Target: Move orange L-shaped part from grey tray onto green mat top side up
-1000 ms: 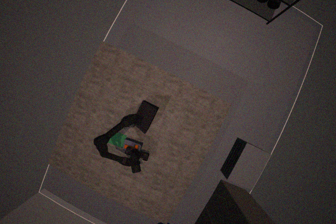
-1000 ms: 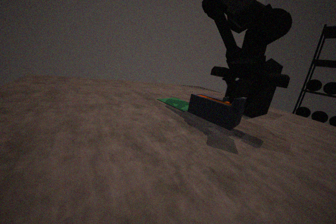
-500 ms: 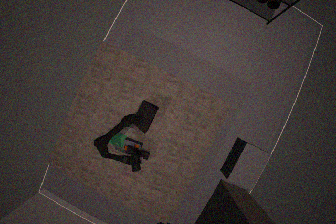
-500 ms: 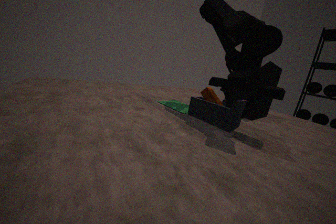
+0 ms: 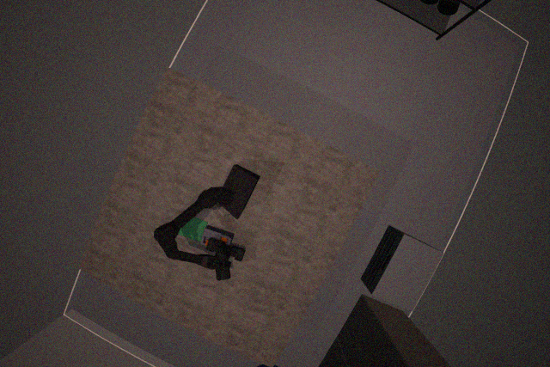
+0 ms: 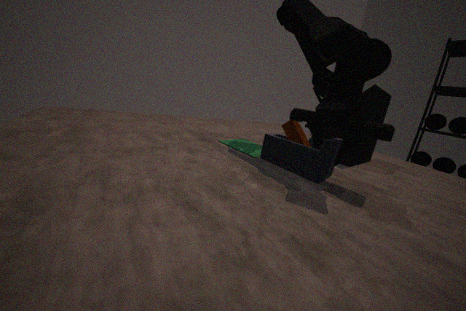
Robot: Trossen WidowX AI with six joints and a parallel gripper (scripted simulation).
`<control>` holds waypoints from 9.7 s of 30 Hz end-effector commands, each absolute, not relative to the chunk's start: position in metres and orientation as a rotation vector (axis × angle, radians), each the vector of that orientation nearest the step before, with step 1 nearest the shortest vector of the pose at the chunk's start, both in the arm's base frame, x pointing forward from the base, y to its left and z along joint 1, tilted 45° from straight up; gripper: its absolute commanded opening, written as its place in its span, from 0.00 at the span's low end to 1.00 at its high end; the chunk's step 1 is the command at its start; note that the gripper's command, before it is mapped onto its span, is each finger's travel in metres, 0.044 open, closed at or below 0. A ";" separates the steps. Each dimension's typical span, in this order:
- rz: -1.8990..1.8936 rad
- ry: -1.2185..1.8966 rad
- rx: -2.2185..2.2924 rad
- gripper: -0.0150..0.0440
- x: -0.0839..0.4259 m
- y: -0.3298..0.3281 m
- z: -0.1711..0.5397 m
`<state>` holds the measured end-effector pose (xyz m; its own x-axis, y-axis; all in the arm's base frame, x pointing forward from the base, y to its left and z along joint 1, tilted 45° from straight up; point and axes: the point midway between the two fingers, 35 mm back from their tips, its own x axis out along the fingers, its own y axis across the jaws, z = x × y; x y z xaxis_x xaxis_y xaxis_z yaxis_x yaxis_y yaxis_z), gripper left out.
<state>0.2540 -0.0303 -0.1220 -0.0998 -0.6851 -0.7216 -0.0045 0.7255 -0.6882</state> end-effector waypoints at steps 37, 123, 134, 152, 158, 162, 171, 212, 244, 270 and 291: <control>-0.627 1.594 -0.582 0.56 0.263 0.045 -0.045; -1.574 0.679 0.589 0.73 0.271 -0.049 -0.031; -1.574 0.678 0.588 0.73 0.268 -0.061 -0.043; -1.568 0.671 0.604 0.51 0.270 -0.065 -0.046; -1.568 0.671 0.604 0.44 0.270 -0.065 -0.046; -1.568 0.671 0.604 0.39 0.270 -0.065 -0.046; -1.569 0.672 0.604 0.25 0.270 -0.065 -0.046; -1.574 0.680 0.590 0.25 0.274 -0.021 -0.003; -1.574 0.681 0.589 0.25 0.275 -0.024 0.034; -1.576 0.676 0.583 0.25 0.267 -0.108 0.116; -1.576 0.674 0.583 0.25 0.263 -0.133 0.122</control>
<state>0.2662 -0.1279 0.1255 -0.1048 -0.6939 -0.7124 0.9944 -0.0643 -0.0837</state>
